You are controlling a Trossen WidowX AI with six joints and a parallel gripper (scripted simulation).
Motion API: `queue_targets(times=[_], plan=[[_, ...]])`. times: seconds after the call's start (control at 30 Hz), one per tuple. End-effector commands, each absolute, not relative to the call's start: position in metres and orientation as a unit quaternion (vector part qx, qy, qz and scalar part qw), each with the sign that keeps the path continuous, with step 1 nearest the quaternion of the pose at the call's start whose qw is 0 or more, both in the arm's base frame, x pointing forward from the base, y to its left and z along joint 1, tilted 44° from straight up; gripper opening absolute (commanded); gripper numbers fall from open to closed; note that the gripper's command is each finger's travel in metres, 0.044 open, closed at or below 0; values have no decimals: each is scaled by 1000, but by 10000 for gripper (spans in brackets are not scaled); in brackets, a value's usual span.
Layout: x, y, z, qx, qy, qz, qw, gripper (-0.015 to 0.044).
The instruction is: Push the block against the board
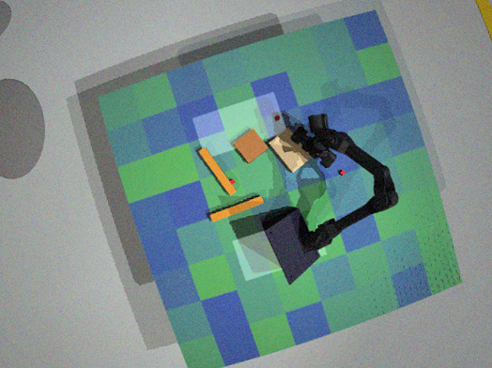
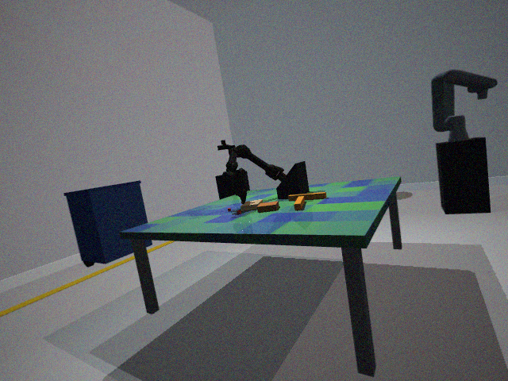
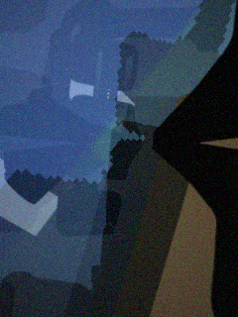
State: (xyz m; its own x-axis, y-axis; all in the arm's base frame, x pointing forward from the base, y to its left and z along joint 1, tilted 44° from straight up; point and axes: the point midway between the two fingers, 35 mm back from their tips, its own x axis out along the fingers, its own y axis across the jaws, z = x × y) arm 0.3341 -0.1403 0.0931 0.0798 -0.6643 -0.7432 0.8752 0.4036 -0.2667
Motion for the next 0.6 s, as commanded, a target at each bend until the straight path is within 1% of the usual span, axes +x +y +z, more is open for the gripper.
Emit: queue_targets(times=[0.0,0.4,0.47,0.57], plan=[[340,-161,102,129,404,-551,719,0],[347,-172,113,128,403,-551,719,0],[345,-160,118,131,402,-551,719,0],[341,-133,147,129,404,-551,719,0]])
